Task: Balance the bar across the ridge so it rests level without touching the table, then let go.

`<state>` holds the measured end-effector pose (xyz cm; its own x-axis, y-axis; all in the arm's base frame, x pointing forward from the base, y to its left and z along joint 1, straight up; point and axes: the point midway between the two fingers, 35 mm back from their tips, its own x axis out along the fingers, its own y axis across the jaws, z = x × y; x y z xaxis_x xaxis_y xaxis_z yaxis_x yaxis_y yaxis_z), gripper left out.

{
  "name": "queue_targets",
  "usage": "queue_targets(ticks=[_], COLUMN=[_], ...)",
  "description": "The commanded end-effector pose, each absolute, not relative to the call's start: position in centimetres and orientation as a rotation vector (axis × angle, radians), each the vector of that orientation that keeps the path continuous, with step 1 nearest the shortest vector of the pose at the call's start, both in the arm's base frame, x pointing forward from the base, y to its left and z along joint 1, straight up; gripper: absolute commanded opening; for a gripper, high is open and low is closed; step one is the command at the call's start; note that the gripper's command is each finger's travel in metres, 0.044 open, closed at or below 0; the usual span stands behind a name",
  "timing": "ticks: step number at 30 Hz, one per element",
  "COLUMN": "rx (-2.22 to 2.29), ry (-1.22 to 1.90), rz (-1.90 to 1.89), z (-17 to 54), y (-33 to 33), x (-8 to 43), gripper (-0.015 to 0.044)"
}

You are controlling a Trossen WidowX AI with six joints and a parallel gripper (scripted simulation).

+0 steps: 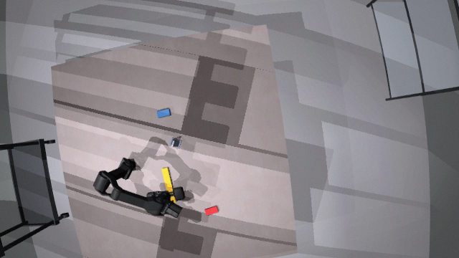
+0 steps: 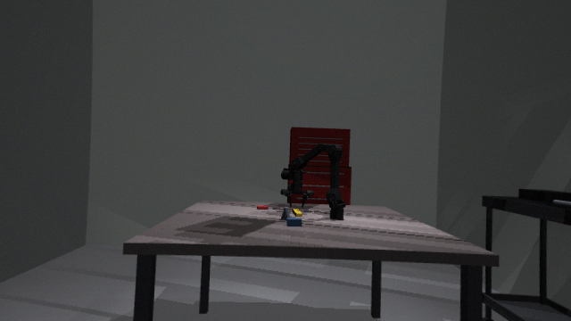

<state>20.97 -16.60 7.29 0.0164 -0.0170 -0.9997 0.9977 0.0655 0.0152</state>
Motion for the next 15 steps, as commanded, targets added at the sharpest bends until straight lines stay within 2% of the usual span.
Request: queue_targets(ticks=[1, 15], rx=[1.161, 1.161], ry=[1.216, 1.216], rz=[-1.158, -1.158], z=[6.7, 4.6], y=[-16.5, -16.5], x=[21.0, 21.0], gripper=[0.0315, 0.0315])
